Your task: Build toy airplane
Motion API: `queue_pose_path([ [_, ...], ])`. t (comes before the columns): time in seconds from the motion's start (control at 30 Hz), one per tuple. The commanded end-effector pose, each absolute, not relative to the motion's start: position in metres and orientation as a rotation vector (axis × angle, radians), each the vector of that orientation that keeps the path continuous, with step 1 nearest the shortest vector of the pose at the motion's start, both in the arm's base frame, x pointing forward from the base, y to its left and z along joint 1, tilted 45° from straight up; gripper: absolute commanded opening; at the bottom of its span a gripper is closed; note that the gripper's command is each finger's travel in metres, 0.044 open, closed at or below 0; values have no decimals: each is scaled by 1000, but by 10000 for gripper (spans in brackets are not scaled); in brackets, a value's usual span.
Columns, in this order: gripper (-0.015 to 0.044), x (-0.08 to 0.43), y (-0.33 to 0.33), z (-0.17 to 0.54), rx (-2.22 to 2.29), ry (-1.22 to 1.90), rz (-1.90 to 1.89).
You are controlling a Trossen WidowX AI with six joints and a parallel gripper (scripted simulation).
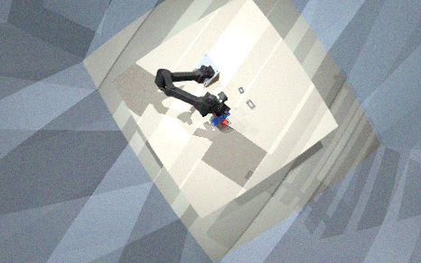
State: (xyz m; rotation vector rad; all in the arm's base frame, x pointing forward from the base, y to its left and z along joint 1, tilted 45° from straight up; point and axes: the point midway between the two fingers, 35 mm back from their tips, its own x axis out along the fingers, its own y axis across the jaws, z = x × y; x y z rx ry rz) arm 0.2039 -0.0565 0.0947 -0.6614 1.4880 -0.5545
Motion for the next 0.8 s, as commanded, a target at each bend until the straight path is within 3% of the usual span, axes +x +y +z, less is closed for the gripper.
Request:
queue_pose_path([
  [0.0, 67, 203, -58, 95, -673, 1489, -552],
  [0.77, 67, 203, -64, 88, -672, 1489, -551],
])
